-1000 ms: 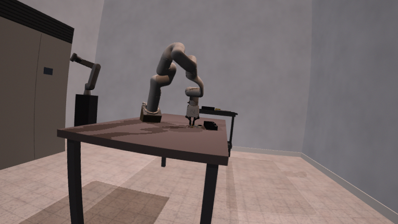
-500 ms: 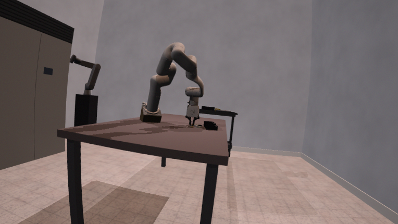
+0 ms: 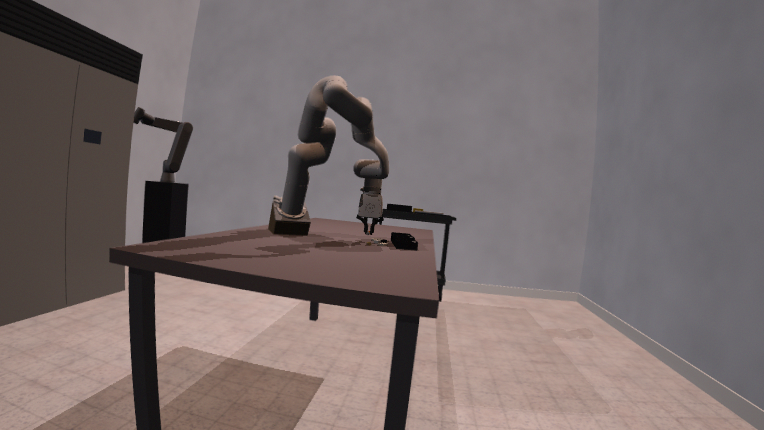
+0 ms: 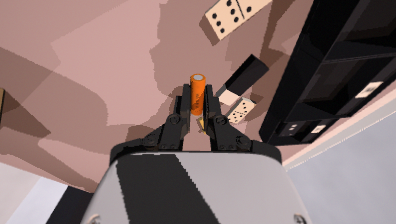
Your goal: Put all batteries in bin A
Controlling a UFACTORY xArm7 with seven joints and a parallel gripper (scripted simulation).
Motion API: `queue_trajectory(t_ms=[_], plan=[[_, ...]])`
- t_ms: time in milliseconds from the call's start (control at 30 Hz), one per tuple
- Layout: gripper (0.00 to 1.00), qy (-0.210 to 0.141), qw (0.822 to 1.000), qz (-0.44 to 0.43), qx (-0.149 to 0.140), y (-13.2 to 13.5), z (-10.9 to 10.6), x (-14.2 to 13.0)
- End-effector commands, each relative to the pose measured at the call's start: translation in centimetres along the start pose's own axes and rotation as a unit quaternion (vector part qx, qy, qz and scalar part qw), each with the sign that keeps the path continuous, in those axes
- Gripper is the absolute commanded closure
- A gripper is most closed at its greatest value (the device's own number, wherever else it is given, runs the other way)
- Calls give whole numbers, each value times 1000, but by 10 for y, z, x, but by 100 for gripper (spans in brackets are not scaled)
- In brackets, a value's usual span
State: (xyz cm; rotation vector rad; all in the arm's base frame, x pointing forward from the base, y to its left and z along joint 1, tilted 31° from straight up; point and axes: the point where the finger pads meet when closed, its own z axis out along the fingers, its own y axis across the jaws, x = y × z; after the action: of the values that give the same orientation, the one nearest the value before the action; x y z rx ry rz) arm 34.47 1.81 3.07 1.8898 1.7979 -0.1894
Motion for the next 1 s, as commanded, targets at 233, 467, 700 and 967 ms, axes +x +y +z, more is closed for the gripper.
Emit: queue_trajectory(t_ms=[233,467,700,967], plan=[[100,2,1000,-1,2,1,-31,0],[100,2,1000,-1,2,1,-31,0],[100,2,1000,-1,2,1,-31,0],[100,2,1000,-1,2,33,-30,-16]])
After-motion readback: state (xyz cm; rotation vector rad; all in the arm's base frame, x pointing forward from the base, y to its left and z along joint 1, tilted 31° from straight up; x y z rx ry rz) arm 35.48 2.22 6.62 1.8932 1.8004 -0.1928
